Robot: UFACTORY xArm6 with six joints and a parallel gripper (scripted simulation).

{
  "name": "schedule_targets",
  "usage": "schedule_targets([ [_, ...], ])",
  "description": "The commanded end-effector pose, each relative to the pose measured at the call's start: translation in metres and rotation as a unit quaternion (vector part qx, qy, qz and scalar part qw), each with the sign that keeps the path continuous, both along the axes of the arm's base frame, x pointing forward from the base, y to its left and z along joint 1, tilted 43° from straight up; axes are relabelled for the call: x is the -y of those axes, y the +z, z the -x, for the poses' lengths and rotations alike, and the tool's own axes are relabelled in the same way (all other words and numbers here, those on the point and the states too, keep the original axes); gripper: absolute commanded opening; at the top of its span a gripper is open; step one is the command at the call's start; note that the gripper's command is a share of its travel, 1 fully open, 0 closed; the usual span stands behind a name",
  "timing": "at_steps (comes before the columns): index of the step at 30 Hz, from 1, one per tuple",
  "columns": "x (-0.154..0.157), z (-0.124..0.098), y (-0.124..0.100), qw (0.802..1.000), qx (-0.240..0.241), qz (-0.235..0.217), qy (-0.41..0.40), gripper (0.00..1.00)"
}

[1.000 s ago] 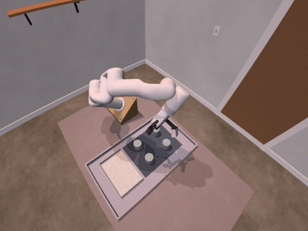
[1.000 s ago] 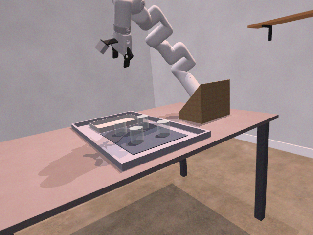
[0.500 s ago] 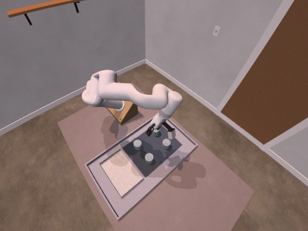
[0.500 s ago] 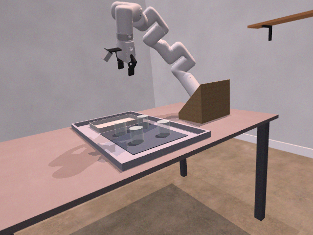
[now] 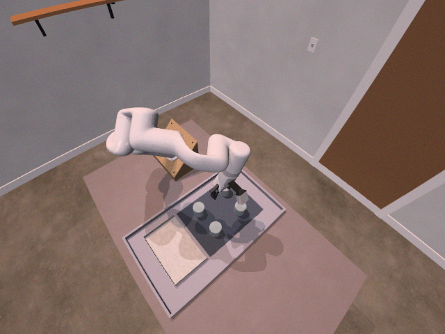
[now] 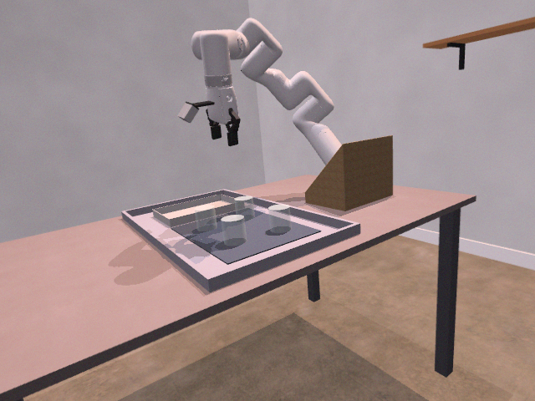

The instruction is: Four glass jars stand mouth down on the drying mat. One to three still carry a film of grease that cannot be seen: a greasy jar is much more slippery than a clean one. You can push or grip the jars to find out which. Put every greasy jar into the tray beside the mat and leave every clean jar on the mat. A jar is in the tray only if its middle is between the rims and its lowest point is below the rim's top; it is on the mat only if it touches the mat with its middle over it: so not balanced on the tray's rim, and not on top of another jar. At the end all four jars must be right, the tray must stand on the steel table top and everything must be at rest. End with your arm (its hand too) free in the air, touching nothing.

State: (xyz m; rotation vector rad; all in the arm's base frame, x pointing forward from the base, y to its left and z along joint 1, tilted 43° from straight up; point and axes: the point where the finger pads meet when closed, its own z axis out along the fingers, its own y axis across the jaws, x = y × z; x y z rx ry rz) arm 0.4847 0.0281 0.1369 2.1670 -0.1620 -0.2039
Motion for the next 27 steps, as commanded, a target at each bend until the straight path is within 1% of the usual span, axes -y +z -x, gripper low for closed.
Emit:
schedule_targets([
  [1, 0.012, 0.006, -0.028, 0.997, 0.043, -0.062, 0.013, 1.00],
  [10, 0.012, 0.006, -0.028, 0.997, 0.043, -0.062, 0.013, 1.00],
  [15, 0.019, 0.010, -0.047, 0.992, 0.068, -0.100, 0.020, 1.00],
  [24, 0.019, 0.010, -0.047, 0.992, 0.068, -0.100, 0.020, 1.00],
  [25, 0.019, 0.010, -0.047, 0.992, 0.068, -0.100, 0.020, 0.00],
  [27, 0.019, 0.010, -0.047, 0.992, 0.068, -0.100, 0.020, 0.00],
])
